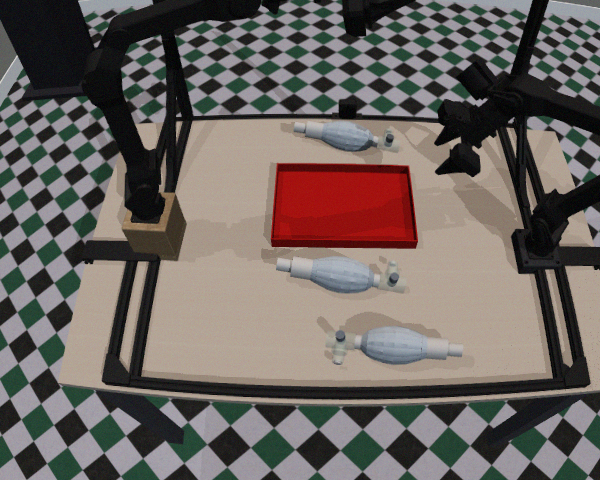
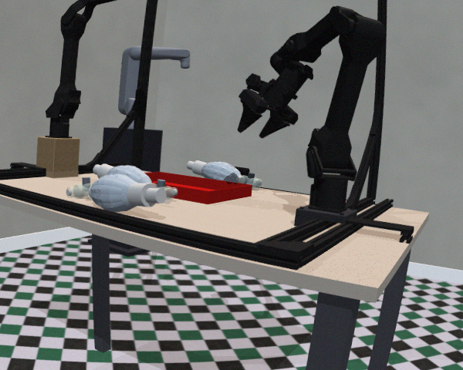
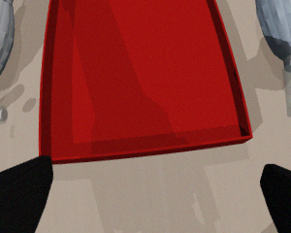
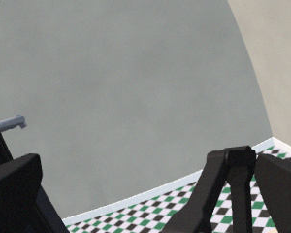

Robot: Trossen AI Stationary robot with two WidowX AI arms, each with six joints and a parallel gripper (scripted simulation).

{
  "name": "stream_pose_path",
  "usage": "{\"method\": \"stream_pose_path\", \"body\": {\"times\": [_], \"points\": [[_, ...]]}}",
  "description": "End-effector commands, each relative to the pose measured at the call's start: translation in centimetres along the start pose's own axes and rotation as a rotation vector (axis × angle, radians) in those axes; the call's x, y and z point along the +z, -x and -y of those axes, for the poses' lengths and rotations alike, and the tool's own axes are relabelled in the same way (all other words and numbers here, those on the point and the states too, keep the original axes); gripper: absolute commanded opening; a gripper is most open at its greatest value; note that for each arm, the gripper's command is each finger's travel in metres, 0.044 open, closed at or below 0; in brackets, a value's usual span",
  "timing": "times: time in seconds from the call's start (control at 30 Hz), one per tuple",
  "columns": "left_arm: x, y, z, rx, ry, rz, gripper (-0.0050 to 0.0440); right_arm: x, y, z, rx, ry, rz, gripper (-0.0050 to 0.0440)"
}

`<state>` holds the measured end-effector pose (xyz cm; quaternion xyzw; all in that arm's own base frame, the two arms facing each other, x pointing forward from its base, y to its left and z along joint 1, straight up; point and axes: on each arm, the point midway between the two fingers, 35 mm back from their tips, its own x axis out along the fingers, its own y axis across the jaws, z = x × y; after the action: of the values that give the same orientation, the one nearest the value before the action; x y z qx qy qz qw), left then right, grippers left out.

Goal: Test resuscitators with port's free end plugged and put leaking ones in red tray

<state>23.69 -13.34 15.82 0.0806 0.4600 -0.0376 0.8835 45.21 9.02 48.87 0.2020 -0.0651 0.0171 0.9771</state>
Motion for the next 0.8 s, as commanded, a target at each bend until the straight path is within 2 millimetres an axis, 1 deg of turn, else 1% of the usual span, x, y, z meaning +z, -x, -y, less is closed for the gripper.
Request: {"method": "stream_pose_path", "body": {"times": [0.0, 0.17, 0.33, 0.53, 0.57, 0.77], "points": [[-0.1, 0.0, 0.1, 0.001, 0.012, -0.002, 0.044, 1.2, 0.4, -0.5, 0.021, -0.001, 0.03, 0.044], [-0.4, 0.1, 0.2, -0.003, 0.095, -0.001, 0.044, 7.0, 2.3, -2.7, 0.11, -0.005, 0.188, 0.044], [-0.7, 0.2, 0.4, -0.006, 0.178, 0.0, 0.044, 12.6, 5.1, -4.6, 0.193, -0.003, 0.351, 0.044], [-0.7, 0.2, 0.4, -0.006, 0.178, 0.0, 0.044, 12.6, 5.1, -4.6, 0.193, -0.003, 0.351, 0.044], [-0.6, 0.2, 0.5, -0.01, 0.17, 0.0, 0.044, 14.0, 6.1, -4.8, 0.204, -0.012, 0.387, 0.044], [-0.6, 0.2, 0.5, -0.01, 0.17, 0.0, 0.044, 20.2, 10.5, -6.4, 0.29, -0.003, 0.584, 0.044]]}}
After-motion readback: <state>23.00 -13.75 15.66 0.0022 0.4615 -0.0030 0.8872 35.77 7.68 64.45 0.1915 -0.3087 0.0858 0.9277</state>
